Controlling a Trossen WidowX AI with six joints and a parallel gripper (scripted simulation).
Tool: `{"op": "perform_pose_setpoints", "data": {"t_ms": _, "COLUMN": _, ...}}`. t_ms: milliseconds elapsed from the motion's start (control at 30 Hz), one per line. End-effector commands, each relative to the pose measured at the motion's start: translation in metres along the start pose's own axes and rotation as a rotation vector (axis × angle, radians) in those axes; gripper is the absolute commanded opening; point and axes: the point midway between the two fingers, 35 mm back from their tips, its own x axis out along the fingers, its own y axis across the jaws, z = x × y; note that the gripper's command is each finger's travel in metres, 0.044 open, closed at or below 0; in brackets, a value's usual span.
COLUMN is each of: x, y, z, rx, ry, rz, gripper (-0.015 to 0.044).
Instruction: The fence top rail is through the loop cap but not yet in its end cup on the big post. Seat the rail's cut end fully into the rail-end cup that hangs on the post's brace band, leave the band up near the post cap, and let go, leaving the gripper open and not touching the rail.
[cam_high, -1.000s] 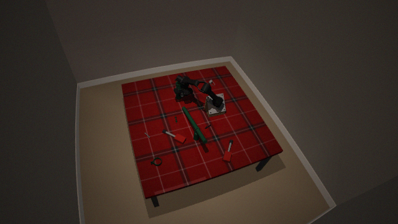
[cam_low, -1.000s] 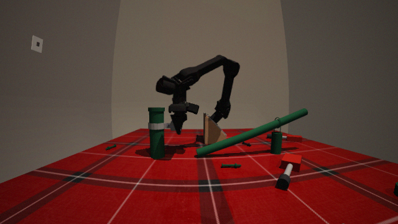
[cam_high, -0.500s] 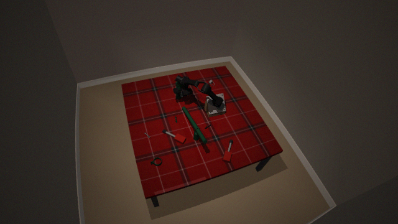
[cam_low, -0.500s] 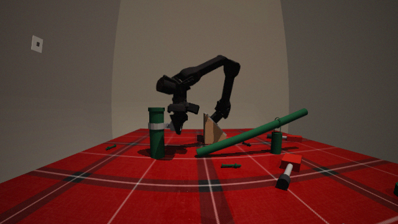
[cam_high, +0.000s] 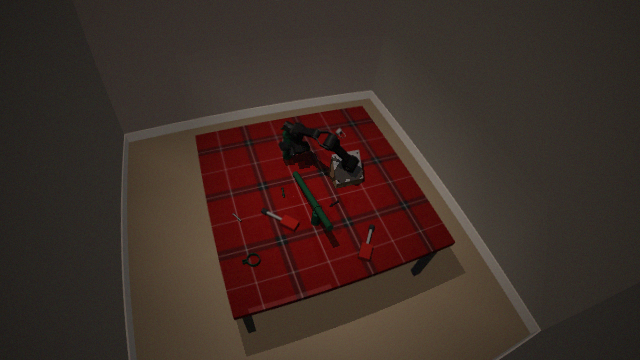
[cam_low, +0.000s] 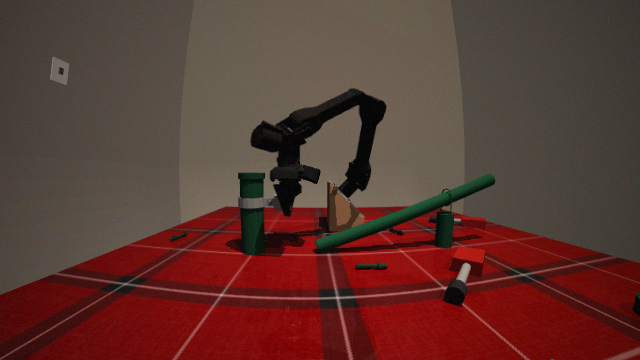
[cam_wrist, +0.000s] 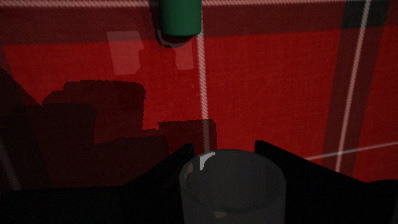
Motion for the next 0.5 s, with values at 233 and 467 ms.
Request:
{"op": "perform_pose_setpoints", "data": {"t_ms": 233, "x": 0.0, "y": 0.0, "z": 0.0, "rx": 0.001, "ry": 0.0, "rz": 0.0, "gripper": 0.0184}}
{"op": "perform_pose_setpoints", "data": {"t_ms": 467, "x": -0.0073, "y": -0.0026, "z": 0.0071, "rx": 0.003, "ry": 0.0, "rz": 0.0, "gripper": 0.0368}}
